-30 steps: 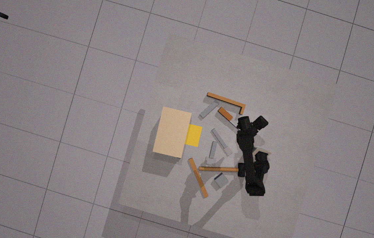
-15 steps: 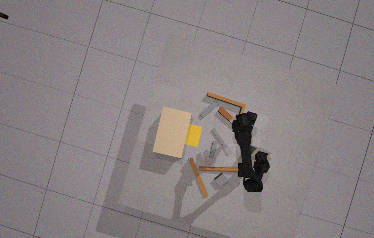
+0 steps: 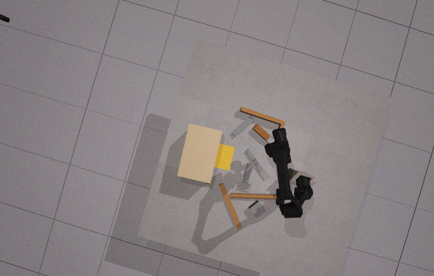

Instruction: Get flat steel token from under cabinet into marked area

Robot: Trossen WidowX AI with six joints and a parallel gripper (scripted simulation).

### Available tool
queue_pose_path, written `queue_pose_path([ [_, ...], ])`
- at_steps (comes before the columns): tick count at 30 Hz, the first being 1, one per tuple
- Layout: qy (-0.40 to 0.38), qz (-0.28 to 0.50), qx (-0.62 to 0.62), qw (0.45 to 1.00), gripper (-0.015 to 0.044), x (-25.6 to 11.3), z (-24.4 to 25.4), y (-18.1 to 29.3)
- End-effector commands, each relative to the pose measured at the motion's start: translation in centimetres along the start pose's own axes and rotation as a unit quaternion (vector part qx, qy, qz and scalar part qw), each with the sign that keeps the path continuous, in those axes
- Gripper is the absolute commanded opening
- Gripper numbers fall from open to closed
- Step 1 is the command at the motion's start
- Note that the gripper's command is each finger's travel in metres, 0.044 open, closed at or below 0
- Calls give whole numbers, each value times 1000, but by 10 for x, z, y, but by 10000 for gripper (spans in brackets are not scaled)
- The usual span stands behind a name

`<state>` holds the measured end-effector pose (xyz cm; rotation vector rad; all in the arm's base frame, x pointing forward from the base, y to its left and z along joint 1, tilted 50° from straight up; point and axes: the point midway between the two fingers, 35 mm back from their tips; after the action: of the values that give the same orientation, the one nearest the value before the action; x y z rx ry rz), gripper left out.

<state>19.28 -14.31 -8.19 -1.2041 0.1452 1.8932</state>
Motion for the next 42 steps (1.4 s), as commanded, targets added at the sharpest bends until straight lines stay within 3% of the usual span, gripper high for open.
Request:
queue_pose_path([
  [1, -4, -28, -63, 998, 120, 11, -2, -7],
  [16, 27, -120, -292, 948, 120, 35, -11, -34],
  [24, 27, -121, -294, 948, 120, 37, -11, -34],
  [33, 31, -129, -313, 940, 120, 96, -9, -51],
  [42, 31, -130, -314, 940, 120, 96, -6, -55],
])
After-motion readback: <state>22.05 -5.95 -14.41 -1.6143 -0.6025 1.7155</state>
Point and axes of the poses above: the point midway between the two fingers, 35 mm back from their tips, its own x axis out along the fingers, its own z axis across the jaws, y = z × x, and after that the axes turned 15 degrees about -x, right-handed
